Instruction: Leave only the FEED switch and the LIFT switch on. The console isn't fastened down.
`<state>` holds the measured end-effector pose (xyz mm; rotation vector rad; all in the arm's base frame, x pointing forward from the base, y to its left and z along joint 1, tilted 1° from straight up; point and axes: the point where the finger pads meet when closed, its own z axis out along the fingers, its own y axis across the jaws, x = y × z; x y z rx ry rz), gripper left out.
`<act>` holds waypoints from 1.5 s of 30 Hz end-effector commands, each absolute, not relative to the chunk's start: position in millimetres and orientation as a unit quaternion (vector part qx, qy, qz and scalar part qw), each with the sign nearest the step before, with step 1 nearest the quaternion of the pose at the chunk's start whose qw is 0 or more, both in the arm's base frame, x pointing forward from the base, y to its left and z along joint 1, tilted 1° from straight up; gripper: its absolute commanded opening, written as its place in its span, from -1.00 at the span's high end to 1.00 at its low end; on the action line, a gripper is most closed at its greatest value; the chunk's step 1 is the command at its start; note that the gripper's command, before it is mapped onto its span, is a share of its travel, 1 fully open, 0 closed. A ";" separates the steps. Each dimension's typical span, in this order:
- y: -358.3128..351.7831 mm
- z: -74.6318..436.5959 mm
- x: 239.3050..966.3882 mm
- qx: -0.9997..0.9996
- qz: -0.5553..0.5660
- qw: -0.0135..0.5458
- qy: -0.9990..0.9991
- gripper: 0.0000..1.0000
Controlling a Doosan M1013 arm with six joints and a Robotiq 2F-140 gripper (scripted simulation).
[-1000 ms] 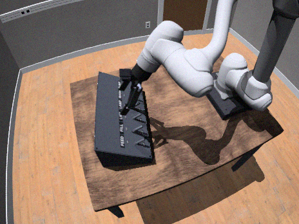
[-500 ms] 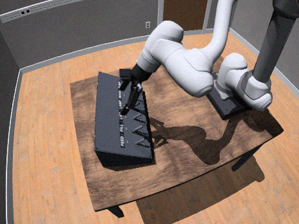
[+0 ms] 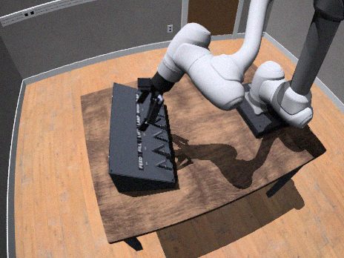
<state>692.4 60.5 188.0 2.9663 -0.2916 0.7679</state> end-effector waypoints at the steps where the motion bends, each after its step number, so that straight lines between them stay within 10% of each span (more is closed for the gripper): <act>1: 53.0 188.8 690.2 0.963 0.250 0.030 -0.097 -1.00; 45: -4.8 189.5 678.6 0.963 0.250 0.030 -0.098 -1.00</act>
